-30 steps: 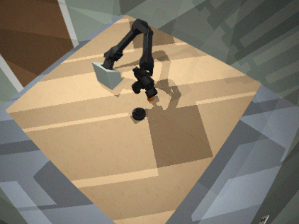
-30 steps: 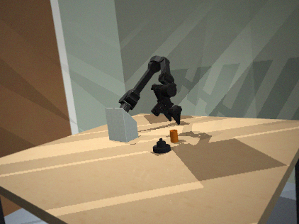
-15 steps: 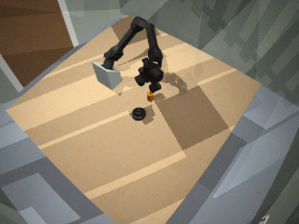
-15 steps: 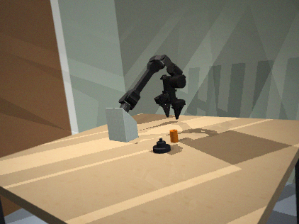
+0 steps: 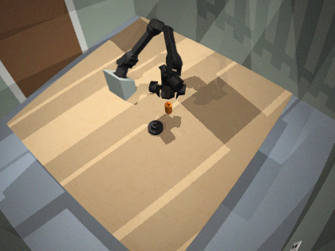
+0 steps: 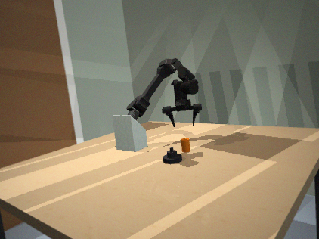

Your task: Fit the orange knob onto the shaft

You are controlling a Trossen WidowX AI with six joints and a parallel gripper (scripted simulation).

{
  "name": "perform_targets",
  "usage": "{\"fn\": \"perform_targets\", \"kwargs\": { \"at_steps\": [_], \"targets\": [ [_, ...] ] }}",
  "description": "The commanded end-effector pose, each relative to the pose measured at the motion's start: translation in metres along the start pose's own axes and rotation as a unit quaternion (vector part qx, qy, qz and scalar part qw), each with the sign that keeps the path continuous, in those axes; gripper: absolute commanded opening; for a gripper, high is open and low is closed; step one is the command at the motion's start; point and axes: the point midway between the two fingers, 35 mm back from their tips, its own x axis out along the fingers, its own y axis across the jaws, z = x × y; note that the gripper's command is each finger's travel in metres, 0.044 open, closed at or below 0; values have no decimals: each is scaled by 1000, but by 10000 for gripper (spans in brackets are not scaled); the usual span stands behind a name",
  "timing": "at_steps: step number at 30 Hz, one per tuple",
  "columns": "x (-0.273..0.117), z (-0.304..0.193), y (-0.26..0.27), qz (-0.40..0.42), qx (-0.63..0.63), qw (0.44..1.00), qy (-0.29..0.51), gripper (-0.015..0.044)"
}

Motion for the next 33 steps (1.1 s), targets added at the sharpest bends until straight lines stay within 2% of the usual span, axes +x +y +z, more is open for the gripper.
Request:
{"fn": "perform_targets", "kwargs": {
  "at_steps": [1, 4, 6, 20, 24, 33],
  "targets": [
    [0, 0, -1, -2, -350, 937, -1, 440],
    [0, 0, -2, -2, -477, 879, -1, 440],
    [0, 0, -2, -2, -506, 863, -1, 440],
    [0, 0, -2, -2, -506, 863, -1, 440],
    [32, -2, -1, -2, -506, 863, 0, 440],
    [49, -1, -1, -1, -506, 863, 0, 440]
  ]
}}
